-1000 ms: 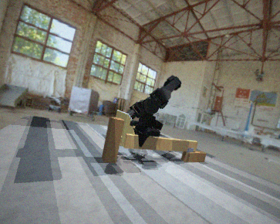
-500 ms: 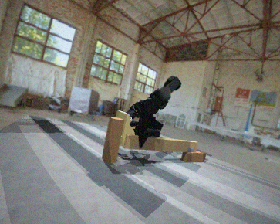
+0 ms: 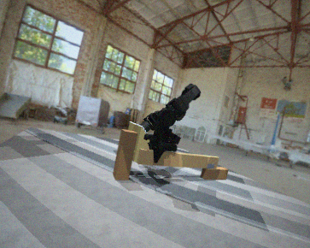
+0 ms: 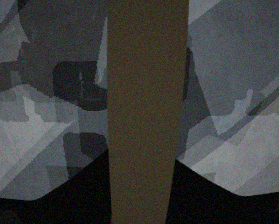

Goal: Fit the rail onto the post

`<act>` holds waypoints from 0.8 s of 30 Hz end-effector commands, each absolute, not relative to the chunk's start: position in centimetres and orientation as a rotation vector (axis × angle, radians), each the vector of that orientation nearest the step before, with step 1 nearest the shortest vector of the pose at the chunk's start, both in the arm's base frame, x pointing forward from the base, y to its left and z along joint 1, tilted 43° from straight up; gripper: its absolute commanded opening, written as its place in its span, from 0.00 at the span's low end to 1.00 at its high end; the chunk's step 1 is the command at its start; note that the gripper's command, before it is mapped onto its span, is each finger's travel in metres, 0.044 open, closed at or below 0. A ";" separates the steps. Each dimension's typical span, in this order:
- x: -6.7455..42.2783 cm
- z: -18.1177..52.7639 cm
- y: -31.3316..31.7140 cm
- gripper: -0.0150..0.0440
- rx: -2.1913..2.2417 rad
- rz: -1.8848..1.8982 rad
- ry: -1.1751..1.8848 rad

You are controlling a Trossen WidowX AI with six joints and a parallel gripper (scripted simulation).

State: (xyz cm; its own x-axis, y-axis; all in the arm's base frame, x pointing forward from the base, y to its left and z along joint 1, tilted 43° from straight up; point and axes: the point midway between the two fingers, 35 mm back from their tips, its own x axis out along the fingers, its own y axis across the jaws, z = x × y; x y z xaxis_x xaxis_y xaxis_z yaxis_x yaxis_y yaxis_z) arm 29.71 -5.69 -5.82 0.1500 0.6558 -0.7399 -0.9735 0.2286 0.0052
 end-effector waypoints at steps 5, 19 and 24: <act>29.7 -5.7 -5.7 0.25 -0.552 1.257 0.702; 29.7 -5.9 -5.7 0.25 -0.552 1.257 0.702; 29.6 -6.0 -5.8 0.25 -0.552 1.257 0.702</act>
